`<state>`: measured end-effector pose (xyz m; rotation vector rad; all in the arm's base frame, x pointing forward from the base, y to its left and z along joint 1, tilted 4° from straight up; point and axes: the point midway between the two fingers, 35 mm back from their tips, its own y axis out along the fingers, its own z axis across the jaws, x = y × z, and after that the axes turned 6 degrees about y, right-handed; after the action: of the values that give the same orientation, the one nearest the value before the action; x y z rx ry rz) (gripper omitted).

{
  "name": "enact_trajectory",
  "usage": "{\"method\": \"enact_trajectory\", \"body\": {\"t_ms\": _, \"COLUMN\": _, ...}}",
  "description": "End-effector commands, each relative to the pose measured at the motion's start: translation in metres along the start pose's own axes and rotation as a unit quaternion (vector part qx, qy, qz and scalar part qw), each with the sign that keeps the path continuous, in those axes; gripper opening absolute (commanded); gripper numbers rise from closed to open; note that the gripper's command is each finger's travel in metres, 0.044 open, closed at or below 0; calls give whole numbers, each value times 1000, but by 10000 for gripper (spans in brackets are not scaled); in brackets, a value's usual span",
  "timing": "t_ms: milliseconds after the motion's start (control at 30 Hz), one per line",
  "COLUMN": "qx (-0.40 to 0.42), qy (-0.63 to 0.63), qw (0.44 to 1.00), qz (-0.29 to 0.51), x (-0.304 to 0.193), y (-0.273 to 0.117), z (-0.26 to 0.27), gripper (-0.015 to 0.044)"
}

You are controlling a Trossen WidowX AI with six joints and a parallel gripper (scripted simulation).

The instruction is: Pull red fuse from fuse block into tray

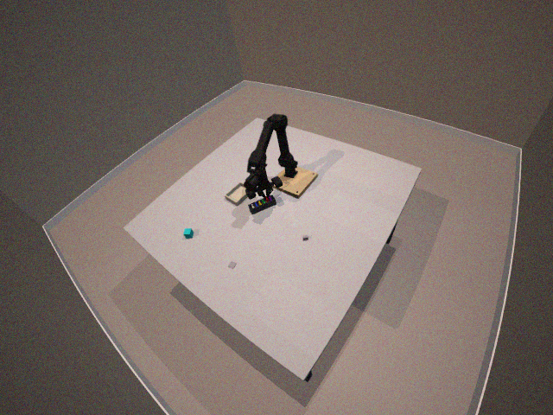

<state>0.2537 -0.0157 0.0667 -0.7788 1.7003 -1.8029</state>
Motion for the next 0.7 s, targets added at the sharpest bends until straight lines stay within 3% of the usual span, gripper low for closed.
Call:
{"method": "enact_trajectory", "body": {"t_ms": 0, "qx": 2, "qy": 1, "qw": 1000, "qz": 3, "x": -1, "y": -4, "z": 1, "gripper": 0}}
{"method": "enact_trajectory", "body": {"t_ms": 667, "qx": 1, "qy": 1, "qw": 1000, "qz": 3, "x": -1, "y": -14, "z": 1, "gripper": 0}}
